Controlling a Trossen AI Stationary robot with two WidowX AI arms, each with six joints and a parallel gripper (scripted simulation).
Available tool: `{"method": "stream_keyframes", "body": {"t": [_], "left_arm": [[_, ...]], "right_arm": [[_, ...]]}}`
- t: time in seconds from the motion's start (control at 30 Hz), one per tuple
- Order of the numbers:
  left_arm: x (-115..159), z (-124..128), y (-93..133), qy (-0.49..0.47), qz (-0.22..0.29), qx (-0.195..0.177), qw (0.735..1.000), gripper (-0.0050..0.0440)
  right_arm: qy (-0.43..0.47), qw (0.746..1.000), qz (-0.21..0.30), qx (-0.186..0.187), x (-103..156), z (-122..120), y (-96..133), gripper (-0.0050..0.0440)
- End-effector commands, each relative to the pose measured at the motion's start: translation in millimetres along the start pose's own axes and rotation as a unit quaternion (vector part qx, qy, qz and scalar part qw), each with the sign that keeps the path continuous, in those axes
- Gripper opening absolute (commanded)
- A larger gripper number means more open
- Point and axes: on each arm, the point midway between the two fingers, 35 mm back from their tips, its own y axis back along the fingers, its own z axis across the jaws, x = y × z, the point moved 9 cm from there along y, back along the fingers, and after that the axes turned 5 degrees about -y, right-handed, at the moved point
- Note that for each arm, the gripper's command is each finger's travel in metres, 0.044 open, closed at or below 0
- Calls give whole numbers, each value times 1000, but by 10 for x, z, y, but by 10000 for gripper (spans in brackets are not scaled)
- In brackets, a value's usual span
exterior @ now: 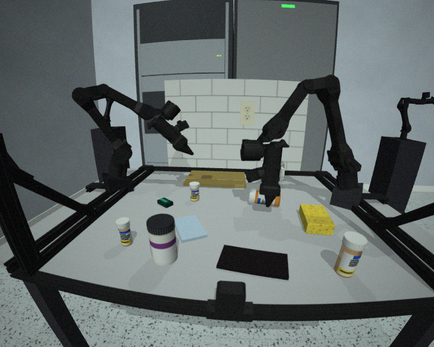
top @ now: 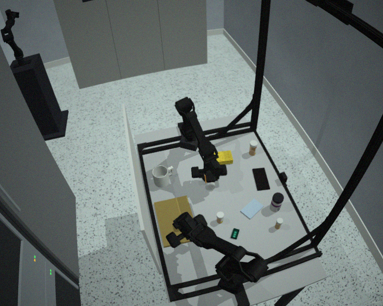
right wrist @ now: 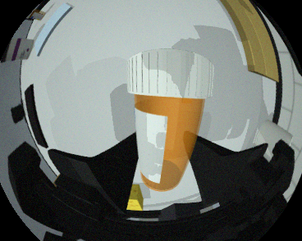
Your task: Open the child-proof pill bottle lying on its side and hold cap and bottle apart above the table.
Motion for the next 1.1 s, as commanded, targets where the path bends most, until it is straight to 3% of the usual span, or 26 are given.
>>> {"method": "stream_keyframes", "body": {"t": [0.0, 0.2, 1.07], "left_arm": [[0, 0, 0, 0, 0, 0, 1000, 440], [0, 0, 0, 0, 0, 0, 1000, 440], [0, 0, 0, 0, 0, 0, 1000, 440]], "right_arm": [[1, 1000, 1, -1, -2, 4, 15, 131], [1, 1000, 1, -1, -35, 25, 235, 0], [1, 1000, 1, -1, -7, 5, 1091, 0]]}}
